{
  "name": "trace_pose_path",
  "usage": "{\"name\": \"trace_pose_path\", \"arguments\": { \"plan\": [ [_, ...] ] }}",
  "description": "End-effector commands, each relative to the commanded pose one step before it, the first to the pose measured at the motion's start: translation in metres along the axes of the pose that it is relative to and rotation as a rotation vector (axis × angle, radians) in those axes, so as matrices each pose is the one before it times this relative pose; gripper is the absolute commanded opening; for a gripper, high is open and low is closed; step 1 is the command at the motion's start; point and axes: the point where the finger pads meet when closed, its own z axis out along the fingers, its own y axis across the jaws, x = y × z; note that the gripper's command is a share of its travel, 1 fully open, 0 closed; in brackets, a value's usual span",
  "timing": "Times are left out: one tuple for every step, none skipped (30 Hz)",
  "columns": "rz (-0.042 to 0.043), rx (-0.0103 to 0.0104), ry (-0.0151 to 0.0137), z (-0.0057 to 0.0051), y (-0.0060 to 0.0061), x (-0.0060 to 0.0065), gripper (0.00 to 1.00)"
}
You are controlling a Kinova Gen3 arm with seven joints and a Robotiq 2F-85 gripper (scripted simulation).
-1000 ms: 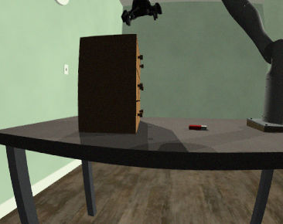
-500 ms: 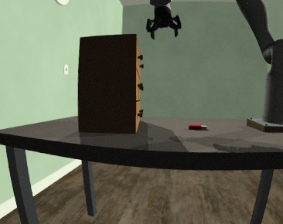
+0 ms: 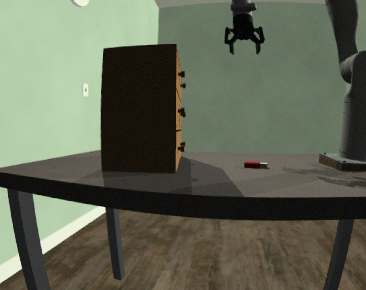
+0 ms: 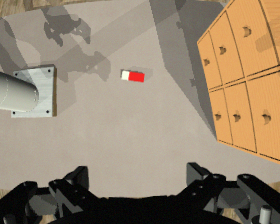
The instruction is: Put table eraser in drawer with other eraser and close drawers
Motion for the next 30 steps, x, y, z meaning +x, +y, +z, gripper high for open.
{"name": "trace_pose_path", "arguments": {
  "plan": [
    [-0.00313, -0.01676, -0.00408, -0.00615, -0.00639, -0.00131, 1.00],
    [-0.00025, 0.00007, -0.00072, -0.00001, -0.00038, -0.00031, 1.00],
    [-0.00004, 0.00001, -0.00011, 0.00000, -0.00006, -0.00005, 1.00],
    [0.00000, 0.00000, 0.00000, 0.00000, 0.00000, 0.00000, 1.00],
    [0.00000, 0.00000, 0.00000, 0.00000, 0.00000, 0.00000, 1.00],
    [0.00000, 0.00000, 0.00000, 0.00000, 0.00000, 0.00000, 1.00],
    [0.00000, 0.00000, 0.00000, 0.00000, 0.00000, 0.00000, 1.00],
    [0.00000, 0.00000, 0.00000, 0.00000, 0.00000, 0.00000, 1.00],
    [0.00000, 0.00000, 0.00000, 0.00000, 0.00000, 0.00000, 1.00],
    [0.00002, 0.00000, 0.00000, 0.00000, 0.00000, 0.00000, 1.00],
    [0.00014, 0.00000, 0.00000, 0.00002, 0.00000, 0.00000, 1.00],
    [0.00037, 0.00000, 0.00000, 0.00004, 0.00001, 0.00000, 1.00],
    [0.00000, 0.00000, 0.00000, 0.00000, 0.00000, 0.00000, 1.00],
    [0.00000, 0.00000, 0.00000, 0.00000, 0.00000, 0.00000, 1.00],
    [0.00071, 0.00000, 0.00000, 0.00008, 0.00002, 0.00000, 1.00],
    [0.00114, 0.00000, 0.00000, 0.00013, 0.00003, 0.00000, 1.00],
    [0.00166, 0.00000, 0.00000, 0.00019, 0.00005, 0.00001, 1.00],
    [0.00226, -0.00001, 0.00000, 0.00025, 0.00006, 0.00001, 1.00],
    [0.00294, -0.00001, 0.00000, 0.00033, 0.00008, 0.00001, 1.00],
    [0.00368, -0.00001, 0.00000, 0.00041, 0.00010, 0.00002, 1.00],
    [0.00447, -0.00001, 0.00000, 0.00050, 0.00012, 0.00002, 1.00],
    [0.00532, -0.00001, 0.00000, 0.00059, 0.00015, 0.00003, 1.00],
    [0.00621, -0.00002, 0.00000, 0.00069, 0.00017, 0.00003, 1.00],
    [0.00714, -0.00002, 0.00000, 0.00080, 0.00019, 0.00004, 1.00],
    [0.00810, -0.00002, 0.00000, 0.00091, 0.00022, 0.00004, 1.00],
    [0.00910, -0.00002, 0.00001, 0.00102, 0.00025, 0.00005, 1.00],
    [0.01013, -0.00003, 0.00001, 0.00113, 0.00028, 0.00006, 1.00],
    [0.01115, -0.00003, 0.00001, 0.00125, 0.00031, 0.00007, 1.00],
    [0.01219, -0.00003, 0.00000, 0.00136, 0.00033, 0.00008, 1.00],
    [0.00000, 0.00000, 0.00000, 0.00000, 0.00000, 0.00000, 1.00]
  ]
}}
